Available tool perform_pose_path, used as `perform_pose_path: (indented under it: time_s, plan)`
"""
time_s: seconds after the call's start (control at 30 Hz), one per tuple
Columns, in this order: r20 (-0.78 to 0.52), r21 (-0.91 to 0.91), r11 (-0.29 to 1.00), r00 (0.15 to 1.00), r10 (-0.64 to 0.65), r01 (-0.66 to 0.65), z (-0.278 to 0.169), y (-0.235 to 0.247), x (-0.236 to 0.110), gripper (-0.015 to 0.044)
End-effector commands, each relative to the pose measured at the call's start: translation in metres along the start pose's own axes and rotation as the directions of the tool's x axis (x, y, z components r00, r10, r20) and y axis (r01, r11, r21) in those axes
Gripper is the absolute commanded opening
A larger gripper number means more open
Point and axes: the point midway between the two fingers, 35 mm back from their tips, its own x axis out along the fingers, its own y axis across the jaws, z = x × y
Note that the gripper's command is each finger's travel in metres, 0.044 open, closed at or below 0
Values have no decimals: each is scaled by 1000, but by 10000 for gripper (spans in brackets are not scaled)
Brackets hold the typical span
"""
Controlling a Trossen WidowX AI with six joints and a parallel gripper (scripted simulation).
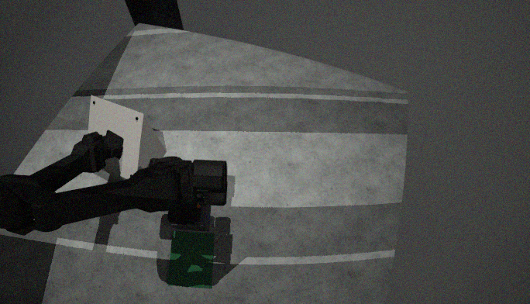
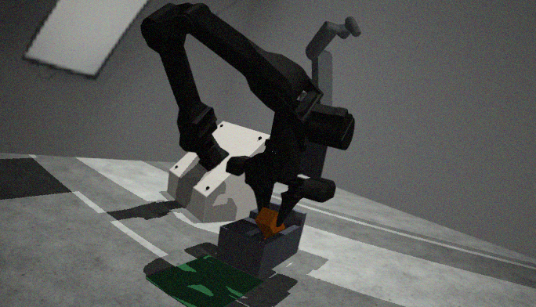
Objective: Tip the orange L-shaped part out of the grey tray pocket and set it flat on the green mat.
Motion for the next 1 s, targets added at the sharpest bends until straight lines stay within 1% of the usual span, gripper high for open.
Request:
perform_pose_path:
  time_s: [0.0, 0.97]
  plan:
    - [-2, 5, 1000, 1000, 9, -9, 0, 2, -8, 0]
    - [-2, 2, 1000, 1000, 9, -9, 0, 2, -54, 0]
